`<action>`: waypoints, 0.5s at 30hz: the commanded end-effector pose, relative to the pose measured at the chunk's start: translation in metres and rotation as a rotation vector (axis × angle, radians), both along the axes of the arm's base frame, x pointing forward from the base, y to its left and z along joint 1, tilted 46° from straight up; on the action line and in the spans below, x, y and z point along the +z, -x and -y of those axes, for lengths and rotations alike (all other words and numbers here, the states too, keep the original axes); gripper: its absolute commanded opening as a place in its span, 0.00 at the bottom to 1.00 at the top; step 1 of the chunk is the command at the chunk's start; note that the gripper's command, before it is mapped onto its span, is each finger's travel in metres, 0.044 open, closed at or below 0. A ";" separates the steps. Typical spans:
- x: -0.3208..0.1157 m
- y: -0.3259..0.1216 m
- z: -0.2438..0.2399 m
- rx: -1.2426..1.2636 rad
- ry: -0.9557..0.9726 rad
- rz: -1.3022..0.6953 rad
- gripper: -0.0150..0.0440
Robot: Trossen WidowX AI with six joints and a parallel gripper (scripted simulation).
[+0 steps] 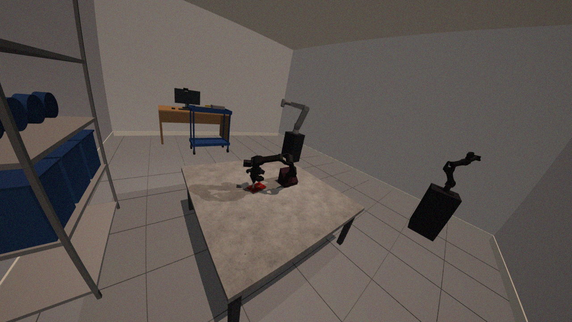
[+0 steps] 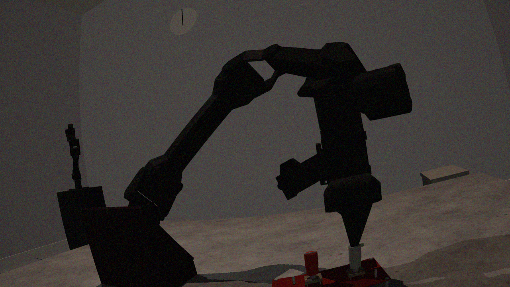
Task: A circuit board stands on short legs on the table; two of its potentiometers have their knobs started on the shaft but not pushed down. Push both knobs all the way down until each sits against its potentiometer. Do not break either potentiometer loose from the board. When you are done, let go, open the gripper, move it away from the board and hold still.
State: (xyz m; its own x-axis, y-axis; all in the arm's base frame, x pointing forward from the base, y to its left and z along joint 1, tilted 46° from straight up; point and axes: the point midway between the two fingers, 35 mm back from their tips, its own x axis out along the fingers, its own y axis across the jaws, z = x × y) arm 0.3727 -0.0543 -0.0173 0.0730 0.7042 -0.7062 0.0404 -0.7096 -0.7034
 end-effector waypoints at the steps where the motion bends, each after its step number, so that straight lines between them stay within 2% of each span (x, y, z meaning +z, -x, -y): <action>1: -0.001 -0.001 -0.002 -0.001 -0.004 -0.001 0.25; 15: 0.010 0.000 0.010 -0.002 -0.004 -0.001 0.25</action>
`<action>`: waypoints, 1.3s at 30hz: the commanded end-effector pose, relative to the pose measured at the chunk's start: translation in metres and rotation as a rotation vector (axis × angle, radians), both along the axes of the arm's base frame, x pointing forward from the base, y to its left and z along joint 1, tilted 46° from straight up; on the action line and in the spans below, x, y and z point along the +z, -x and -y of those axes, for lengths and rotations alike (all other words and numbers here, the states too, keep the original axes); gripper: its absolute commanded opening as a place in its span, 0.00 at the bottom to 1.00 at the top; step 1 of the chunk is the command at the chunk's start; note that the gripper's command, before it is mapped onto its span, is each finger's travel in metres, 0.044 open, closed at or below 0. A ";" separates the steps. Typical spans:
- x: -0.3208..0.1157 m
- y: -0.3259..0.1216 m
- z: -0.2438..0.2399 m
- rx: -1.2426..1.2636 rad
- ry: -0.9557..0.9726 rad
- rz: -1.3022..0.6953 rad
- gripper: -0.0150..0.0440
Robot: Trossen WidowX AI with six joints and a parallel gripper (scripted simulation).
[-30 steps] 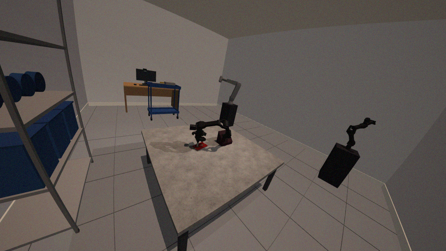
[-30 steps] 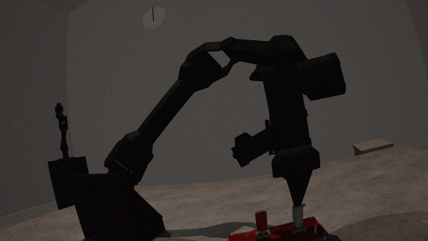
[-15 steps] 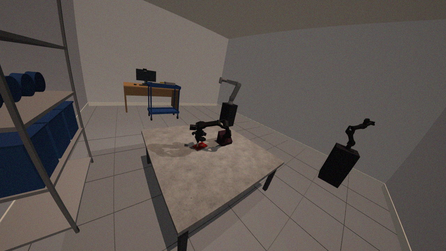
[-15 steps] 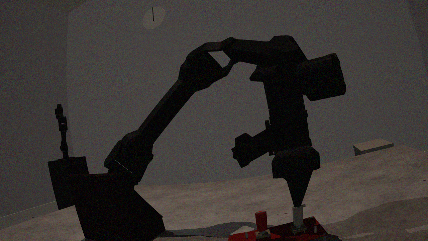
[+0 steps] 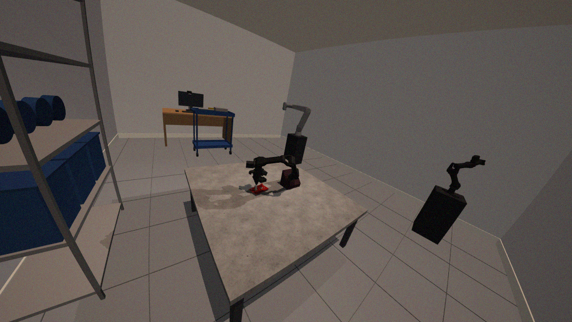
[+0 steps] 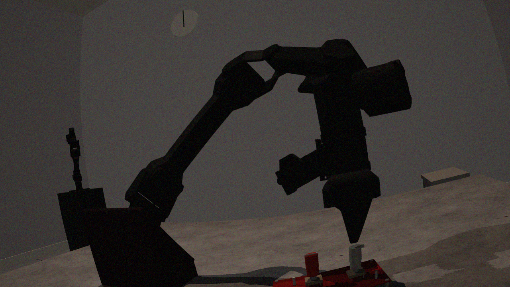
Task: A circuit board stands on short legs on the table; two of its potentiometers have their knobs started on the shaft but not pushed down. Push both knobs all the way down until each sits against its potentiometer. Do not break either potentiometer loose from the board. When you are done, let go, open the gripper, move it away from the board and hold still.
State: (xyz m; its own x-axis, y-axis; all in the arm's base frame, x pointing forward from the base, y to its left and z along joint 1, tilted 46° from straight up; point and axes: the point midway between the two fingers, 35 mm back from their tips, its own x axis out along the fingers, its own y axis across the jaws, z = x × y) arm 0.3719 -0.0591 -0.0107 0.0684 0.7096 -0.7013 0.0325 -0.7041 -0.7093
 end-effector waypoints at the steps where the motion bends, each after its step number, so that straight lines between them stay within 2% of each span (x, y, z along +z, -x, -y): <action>1: 0.005 0.000 0.006 0.001 0.004 0.008 0.25; 2: 0.005 0.000 0.006 0.001 0.004 0.008 0.25; 11: 0.003 0.002 0.003 -0.002 -0.001 0.001 0.65; 19: 0.014 0.088 0.015 -0.004 0.012 -0.002 1.00; 27: 0.020 0.177 -0.001 0.001 0.005 -0.003 1.00; 39: 0.020 0.178 -0.002 0.001 0.004 -0.003 1.00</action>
